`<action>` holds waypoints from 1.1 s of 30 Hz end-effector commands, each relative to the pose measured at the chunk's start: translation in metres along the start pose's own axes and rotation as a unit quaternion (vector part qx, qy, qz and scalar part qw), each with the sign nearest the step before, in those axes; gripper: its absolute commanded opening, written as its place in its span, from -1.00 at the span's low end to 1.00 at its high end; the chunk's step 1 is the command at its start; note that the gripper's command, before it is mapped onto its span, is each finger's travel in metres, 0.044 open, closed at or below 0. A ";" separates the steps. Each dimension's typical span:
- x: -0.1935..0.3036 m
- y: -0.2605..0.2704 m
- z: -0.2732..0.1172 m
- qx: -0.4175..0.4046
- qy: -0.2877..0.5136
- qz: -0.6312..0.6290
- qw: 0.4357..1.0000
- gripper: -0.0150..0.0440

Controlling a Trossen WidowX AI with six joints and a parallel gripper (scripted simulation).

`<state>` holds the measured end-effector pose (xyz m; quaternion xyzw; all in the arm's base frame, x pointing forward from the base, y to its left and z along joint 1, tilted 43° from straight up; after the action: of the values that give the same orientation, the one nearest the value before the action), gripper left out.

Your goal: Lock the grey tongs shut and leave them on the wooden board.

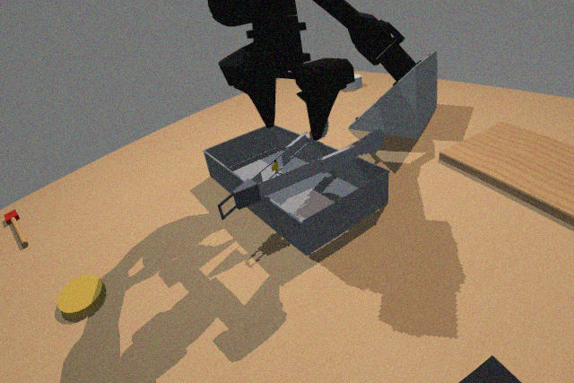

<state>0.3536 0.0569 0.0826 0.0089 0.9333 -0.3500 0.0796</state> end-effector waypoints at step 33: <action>-0.001 -0.001 0.063 0.005 0.003 -0.003 1.000 1.00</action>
<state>0.3640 0.0210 0.0432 0.0091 0.9332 -0.3502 0.0802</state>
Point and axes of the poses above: the point midway between the two fingers, 35 mm back from their tips, its own z axis out along the fingers, its own y axis across the jaws, x = y × z, the point moved 2 cm from there along -z, back along the fingers
